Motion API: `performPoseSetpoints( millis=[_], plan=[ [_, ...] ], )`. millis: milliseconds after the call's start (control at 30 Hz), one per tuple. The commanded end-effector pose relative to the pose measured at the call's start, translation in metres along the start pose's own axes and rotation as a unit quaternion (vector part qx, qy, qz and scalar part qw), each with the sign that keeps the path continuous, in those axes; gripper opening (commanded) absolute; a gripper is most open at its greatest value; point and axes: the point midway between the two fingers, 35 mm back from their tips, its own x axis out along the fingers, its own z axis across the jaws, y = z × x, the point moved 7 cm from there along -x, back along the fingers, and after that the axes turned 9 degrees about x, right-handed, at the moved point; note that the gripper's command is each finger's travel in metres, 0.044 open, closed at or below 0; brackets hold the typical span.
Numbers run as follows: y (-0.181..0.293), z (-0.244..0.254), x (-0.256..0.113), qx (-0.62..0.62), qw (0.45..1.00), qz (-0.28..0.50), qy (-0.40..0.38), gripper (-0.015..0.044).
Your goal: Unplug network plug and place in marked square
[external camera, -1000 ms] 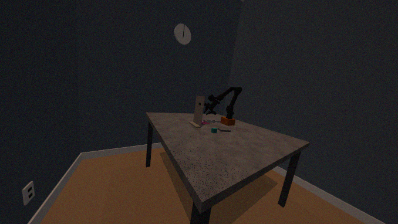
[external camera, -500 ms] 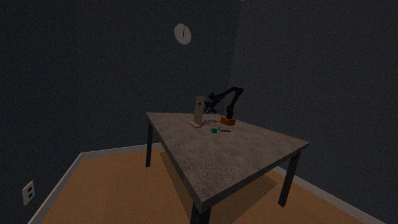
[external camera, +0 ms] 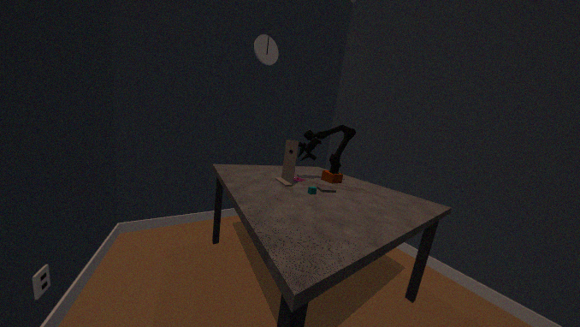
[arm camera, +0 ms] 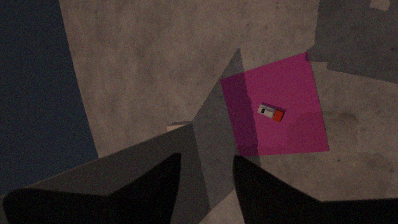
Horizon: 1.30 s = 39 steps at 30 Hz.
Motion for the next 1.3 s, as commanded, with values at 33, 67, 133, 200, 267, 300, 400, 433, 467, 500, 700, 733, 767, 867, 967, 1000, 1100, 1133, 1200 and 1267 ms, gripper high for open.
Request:
performPoseSetpoints(
  millis=[33,67,133,200,267,300,400,433,467,500,700,733,767,867,967,1000,1100,1133,1200,1267],
  plan=[
    [0.002,0.009,-0.014,-0.002,1.0,0.003,0.0,0.0156],
    [0.002,0.011,-0.017,-0.002,1.0,0.003,0.0,0.0156],
    [0.003,0.014,-0.023,-0.002,1.0,0.003,0.0,0.0156],
    [0.003,0.018,-0.03,-0.002,1.0,0.004,0.0,0.0156],
    [0.004,0.021,-0.036,-0.002,1.0,0.004,0.0,0.0156],
    [0.004,0.022,-0.039,-0.002,1.0,0.004,0.0,0.0156],
    [0.005,0.026,-0.05,-0.002,1.0,0.004,0.0,0.0156],
    [0.005,0.028,-0.053,-0.003,1.0,0.004,0.0,0.0156],
    [0.005,0.029,-0.056,-0.003,1.0,0.004,0.0,0.0156],
    [0.005,0.029,-0.057,-0.003,1.0,0.004,0.0,0.0156],
    [0.005,0.03,-0.058,-0.003,1.0,0.004,0.0,0.0287],
    [0.005,0.03,-0.058,-0.003,1.0,0.004,0.0,0.0314],
    [0.005,0.03,-0.058,-0.003,1.0,0.004,0.0,0.034],
    [0.005,0.03,-0.058,-0.003,1.0,0.004,0.0,0.0419],
    [0.005,0.03,-0.058,-0.003,1.0,0.004,0.0,0.044],
    [0.005,0.03,-0.058,-0.003,1.0,0.004,0.0,0.044],
    [0.005,0.03,-0.058,-0.003,1.0,0.004,0.0,0.044],
    [0.005,0.03,-0.058,-0.003,1.0,0.004,0.0,0.044],
    [0.005,0.03,-0.058,-0.003,1.0,0.004,0.0,0.044],
    [0.005,0.03,-0.058,-0.003,1.0,0.004,0.0,0.044]
  ],
)
